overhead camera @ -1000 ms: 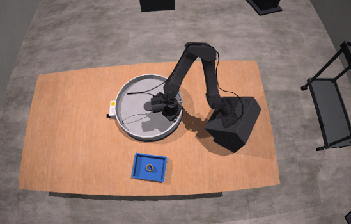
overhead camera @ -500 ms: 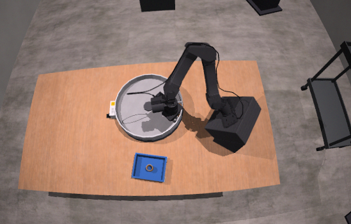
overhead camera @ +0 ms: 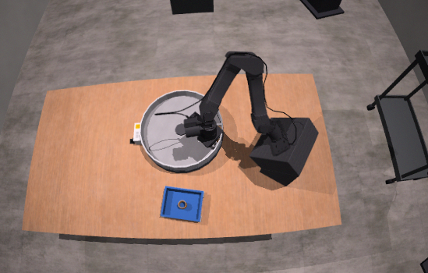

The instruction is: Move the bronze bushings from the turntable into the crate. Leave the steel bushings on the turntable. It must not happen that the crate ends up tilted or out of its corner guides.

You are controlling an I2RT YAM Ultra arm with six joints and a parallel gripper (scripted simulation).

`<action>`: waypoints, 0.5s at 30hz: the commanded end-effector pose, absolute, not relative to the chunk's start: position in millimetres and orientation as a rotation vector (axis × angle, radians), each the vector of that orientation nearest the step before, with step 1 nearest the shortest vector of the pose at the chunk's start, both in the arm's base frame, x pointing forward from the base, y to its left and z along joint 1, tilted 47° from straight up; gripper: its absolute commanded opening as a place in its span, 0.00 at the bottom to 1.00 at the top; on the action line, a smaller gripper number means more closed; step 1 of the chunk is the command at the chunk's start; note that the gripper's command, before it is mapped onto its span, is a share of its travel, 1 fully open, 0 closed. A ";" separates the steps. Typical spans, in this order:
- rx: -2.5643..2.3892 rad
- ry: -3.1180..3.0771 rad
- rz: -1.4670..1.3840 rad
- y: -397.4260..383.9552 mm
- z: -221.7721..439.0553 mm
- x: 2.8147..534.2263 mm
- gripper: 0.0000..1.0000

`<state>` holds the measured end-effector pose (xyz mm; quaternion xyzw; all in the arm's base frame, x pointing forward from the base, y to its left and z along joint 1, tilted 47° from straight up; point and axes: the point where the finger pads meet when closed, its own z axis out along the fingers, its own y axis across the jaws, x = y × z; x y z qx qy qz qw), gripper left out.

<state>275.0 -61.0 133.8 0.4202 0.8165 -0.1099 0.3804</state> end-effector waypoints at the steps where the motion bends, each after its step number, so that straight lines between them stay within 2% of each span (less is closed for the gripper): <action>1: 1.066 2.057 -0.250 -59.8 143.3 277.4 0.15; 15: 1.065 2.071 -0.262 -59.6 135.6 273.1 0.15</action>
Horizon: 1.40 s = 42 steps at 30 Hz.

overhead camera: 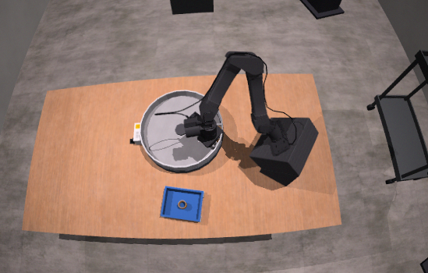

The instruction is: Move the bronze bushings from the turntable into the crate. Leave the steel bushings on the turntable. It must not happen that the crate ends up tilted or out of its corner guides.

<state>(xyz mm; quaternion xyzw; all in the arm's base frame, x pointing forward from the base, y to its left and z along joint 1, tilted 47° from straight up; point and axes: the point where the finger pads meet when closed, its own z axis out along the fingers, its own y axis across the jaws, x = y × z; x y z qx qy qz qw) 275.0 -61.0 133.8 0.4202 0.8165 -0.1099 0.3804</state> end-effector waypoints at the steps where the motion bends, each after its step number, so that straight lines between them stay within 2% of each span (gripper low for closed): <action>1: 1.065 2.071 -0.262 -59.6 135.6 273.1 0.15; 35: 1.065 2.071 -0.262 -59.6 135.6 273.1 0.15; 42: 1.072 2.102 -0.287 -71.9 111.1 282.8 0.15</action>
